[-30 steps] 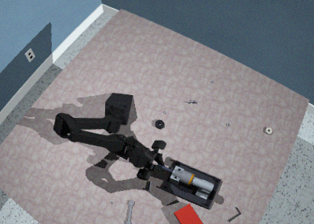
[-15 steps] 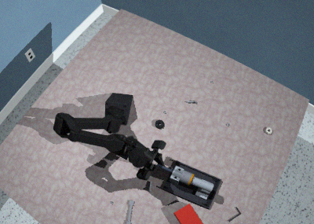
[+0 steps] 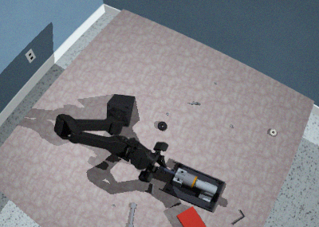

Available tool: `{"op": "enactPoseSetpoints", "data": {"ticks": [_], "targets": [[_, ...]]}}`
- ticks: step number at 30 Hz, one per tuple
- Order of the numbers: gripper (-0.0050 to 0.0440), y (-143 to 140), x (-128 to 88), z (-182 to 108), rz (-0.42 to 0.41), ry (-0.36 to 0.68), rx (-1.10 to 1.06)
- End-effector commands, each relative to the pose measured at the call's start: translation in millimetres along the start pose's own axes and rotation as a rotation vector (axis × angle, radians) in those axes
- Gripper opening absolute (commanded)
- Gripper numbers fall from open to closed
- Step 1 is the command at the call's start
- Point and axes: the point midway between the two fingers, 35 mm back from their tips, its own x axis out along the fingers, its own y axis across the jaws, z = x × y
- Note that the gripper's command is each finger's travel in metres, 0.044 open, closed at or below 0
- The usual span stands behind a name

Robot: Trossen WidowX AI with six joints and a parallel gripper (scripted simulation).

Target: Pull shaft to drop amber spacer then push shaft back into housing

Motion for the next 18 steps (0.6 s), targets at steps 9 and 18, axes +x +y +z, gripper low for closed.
{"op": "enactPoseSetpoints", "data": {"ticks": [9,18], "targets": [[0.0,0.3,-1.2,0.8,0.001,0.001,-0.002],[0.0,0.3,-1.7,1.3,0.001,0.001,-0.002]]}}
